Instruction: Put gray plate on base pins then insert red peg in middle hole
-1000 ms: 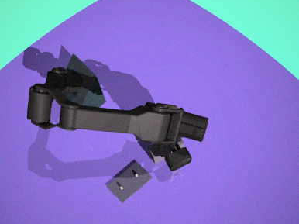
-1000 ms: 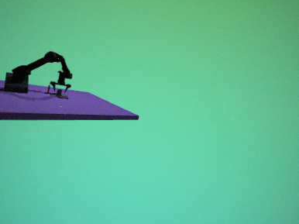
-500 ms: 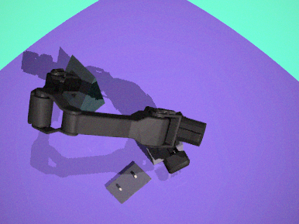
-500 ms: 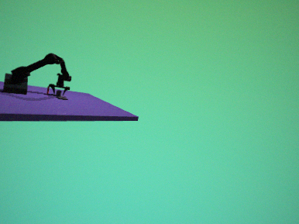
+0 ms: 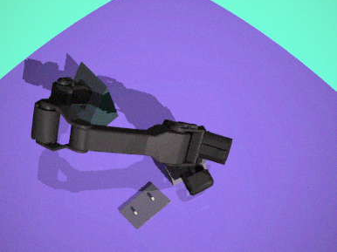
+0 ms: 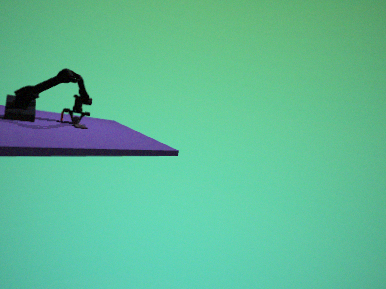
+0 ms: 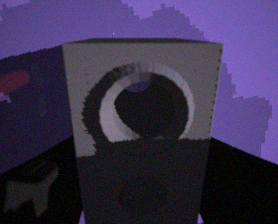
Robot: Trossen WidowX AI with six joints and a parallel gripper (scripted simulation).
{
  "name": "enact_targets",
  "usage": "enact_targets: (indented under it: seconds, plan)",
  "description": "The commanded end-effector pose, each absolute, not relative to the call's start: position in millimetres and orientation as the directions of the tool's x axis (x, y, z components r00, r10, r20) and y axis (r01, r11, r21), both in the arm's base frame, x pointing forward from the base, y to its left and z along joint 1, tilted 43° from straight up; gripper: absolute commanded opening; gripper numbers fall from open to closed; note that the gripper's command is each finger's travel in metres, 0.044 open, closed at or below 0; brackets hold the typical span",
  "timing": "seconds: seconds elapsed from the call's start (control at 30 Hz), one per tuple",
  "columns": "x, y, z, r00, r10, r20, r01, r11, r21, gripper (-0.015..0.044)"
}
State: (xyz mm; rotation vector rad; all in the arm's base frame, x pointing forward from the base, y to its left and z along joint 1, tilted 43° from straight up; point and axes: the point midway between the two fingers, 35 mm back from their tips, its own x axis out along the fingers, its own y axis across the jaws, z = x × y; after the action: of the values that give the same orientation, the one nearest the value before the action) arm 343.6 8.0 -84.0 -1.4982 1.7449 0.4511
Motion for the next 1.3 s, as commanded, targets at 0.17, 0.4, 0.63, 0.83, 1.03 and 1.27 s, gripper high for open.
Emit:
enact_targets:
  seconds: [0.17,0.4,0.63,0.83,1.03,1.27]
  plan:
    - [343,7,-84,-0.004,-0.674,-0.739,-0.948,0.237,-0.211,0.0018]
    - [347,16,-75,-0.004,-0.672,-0.74,-0.948,0.237,-0.211,0.0]
    - [351,31,-60,-0.003,-0.67,-0.742,-0.948,0.237,-0.21,0.0]
    - [353,43,-47,-0.003,-0.669,-0.743,-0.948,0.237,-0.21,0.0]
    - [355,55,-32,-0.002,-0.668,-0.744,-0.949,0.237,-0.21,0.0]
    - [355,69,-15,-0.002,-0.668,-0.744,-0.949,0.236,-0.21,0.0]
